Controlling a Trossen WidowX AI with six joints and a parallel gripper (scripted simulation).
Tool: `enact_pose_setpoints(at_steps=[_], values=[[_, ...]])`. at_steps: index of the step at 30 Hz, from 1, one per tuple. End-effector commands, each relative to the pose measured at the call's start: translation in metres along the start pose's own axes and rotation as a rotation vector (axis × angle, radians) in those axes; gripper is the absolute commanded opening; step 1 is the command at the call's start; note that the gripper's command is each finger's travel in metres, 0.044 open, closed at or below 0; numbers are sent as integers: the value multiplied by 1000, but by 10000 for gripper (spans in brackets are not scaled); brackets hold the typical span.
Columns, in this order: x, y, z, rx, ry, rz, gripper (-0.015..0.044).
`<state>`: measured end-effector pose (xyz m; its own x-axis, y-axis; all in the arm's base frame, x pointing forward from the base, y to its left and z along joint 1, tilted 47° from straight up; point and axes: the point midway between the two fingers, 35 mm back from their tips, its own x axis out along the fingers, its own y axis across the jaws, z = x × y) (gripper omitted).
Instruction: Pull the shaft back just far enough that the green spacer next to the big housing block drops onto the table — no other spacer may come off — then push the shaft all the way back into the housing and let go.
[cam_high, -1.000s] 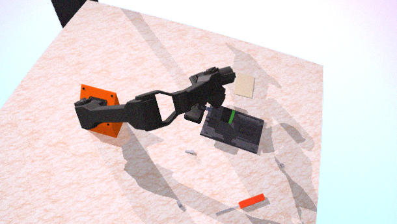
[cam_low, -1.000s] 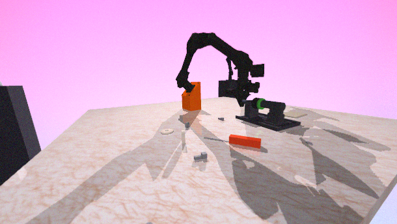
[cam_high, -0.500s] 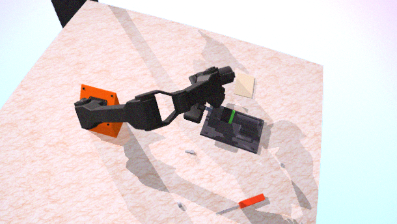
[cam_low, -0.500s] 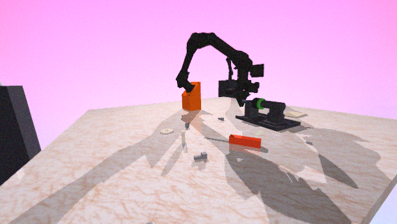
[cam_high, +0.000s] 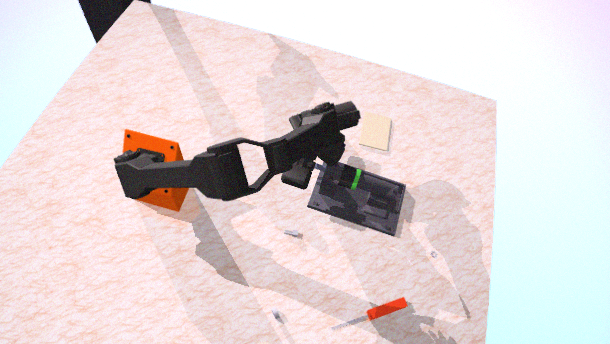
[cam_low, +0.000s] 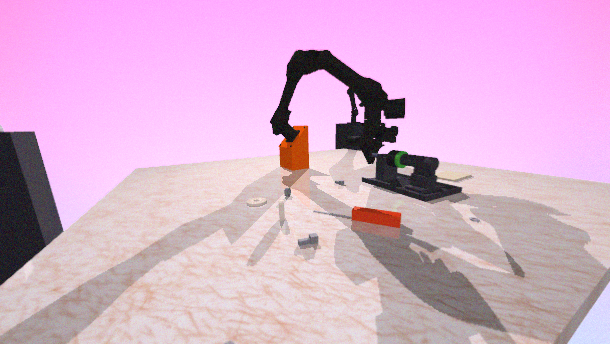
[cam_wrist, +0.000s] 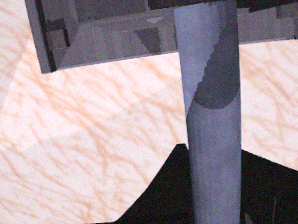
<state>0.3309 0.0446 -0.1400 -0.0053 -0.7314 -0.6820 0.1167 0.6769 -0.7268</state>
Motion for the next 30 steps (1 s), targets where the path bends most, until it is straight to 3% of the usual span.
enact_pose_setpoints(at_steps=[1,30], values=[[0,1,-1,3,1,3,0],[0,1,-5,3,2,3,0]])
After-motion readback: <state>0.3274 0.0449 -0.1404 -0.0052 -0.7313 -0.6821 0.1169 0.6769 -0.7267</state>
